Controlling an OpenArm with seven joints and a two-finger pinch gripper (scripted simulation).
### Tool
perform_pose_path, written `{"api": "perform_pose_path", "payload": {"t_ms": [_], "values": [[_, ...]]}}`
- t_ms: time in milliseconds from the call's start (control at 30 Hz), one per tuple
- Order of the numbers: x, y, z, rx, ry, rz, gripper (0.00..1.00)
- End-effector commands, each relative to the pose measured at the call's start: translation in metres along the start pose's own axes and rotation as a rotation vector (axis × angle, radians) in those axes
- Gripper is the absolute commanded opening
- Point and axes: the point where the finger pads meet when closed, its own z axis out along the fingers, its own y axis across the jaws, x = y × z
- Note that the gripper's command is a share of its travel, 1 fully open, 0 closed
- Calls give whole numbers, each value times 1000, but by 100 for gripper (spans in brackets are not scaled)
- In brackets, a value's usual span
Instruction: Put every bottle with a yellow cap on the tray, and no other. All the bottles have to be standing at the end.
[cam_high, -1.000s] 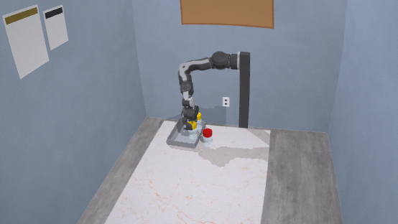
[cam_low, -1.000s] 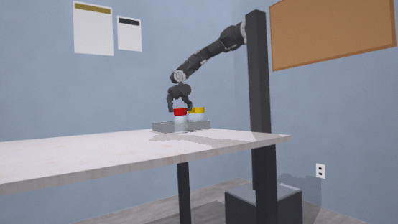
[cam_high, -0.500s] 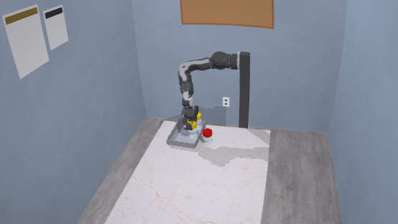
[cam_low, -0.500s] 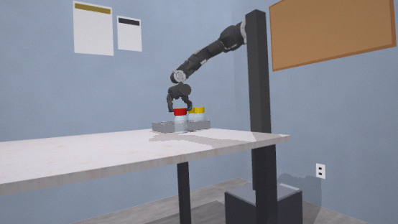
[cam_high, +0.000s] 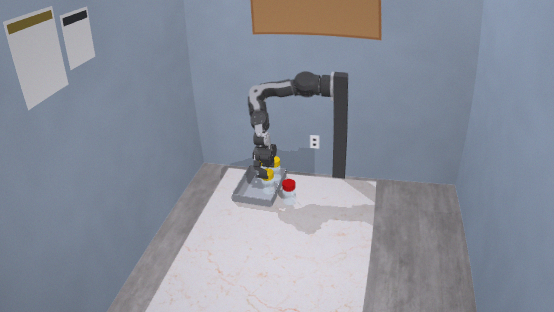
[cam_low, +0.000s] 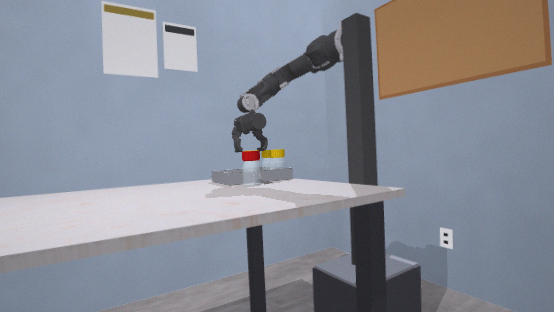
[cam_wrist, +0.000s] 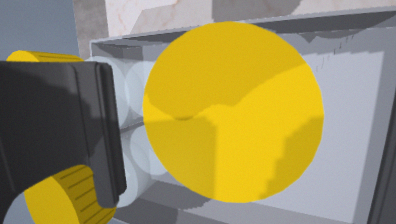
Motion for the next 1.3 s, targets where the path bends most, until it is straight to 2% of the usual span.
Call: {"api": "perform_pose_path", "payload": {"t_ms": [0,400,633,967,1267], "values": [[-1,2,-2,-4,-1,5,52],[-1,2,-13,-4,-2,8,52],[-1,2,-13,-4,-2,8,52],[1,1,-62,-4,-1,5,52],[1,2,-66,-9,-1,4,52]]}}
